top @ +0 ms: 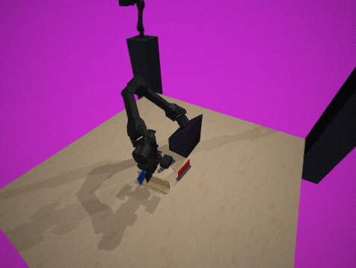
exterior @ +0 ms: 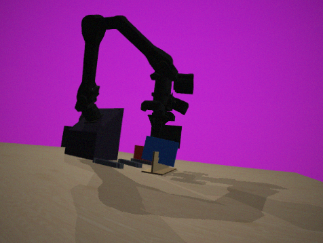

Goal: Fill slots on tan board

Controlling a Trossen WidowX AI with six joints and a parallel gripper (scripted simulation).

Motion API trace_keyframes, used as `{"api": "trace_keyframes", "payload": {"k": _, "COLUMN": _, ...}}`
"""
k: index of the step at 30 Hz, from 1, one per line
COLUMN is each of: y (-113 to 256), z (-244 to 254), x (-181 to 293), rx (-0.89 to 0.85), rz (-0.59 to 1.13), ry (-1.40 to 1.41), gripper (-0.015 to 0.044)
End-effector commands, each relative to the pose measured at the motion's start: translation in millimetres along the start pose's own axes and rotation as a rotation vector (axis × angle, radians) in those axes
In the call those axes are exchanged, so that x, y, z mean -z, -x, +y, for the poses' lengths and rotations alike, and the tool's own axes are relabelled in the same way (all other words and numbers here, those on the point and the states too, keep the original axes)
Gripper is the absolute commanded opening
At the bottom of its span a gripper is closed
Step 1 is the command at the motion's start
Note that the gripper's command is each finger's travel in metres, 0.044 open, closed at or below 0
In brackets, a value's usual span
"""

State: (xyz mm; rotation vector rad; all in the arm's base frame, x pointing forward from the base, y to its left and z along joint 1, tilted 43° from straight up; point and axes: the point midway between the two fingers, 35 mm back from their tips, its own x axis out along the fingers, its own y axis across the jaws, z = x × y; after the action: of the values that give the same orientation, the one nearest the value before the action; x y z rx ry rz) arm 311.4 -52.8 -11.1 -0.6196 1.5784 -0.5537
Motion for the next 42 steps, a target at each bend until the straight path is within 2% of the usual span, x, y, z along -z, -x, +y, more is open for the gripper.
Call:
{"api": "trace_keyframes", "payload": {"k": 1, "y": -1, "z": 0, "x": 1, "rx": 0.003, "rz": 0.001, "ry": 0.007, "gripper": 0.0000}}
{"api": "trace_keyframes", "payload": {"k": 42, "y": -23, "z": 0, "x": 1, "rx": 0.004, "rz": 0.001, "ry": 0.007, "gripper": 0.0000}}
